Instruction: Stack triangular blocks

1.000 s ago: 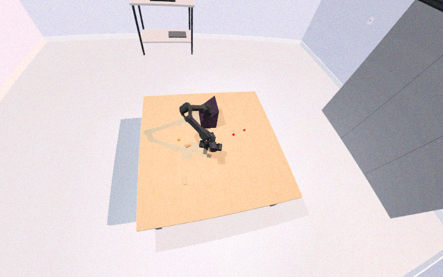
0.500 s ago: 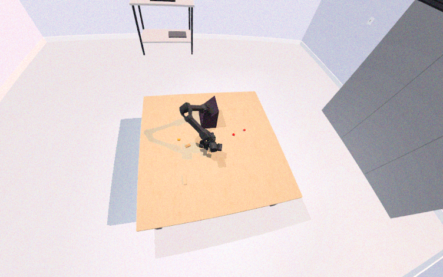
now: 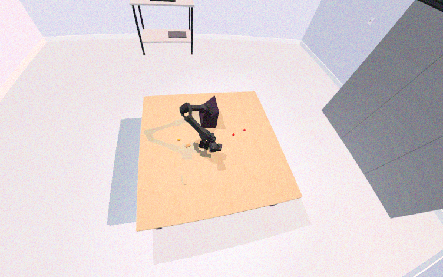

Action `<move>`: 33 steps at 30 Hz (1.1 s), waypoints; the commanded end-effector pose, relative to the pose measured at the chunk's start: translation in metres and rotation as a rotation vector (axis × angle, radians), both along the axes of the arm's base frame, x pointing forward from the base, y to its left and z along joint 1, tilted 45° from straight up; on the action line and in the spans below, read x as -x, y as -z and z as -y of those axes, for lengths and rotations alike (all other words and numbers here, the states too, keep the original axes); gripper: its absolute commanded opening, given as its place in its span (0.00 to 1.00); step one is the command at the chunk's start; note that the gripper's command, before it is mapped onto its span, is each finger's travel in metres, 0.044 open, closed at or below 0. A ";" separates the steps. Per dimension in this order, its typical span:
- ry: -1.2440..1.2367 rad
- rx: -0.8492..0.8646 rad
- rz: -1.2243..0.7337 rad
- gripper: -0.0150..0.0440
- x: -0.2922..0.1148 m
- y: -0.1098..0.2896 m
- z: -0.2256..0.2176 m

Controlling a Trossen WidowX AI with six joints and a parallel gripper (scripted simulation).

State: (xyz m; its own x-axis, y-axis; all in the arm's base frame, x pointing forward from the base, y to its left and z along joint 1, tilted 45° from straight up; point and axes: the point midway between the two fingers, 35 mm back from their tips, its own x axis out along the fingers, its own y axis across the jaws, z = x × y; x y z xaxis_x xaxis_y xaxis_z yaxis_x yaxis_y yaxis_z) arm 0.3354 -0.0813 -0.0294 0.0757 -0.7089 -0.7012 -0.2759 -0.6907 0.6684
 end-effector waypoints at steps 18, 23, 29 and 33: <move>0.001 0.007 0.001 0.25 -0.001 -0.001 0.001; 0.002 0.007 0.001 0.25 -0.002 -0.001 0.001; 0.003 0.007 0.001 0.25 -0.002 0.000 0.002; 0.004 0.002 -0.002 0.25 0.000 0.001 0.002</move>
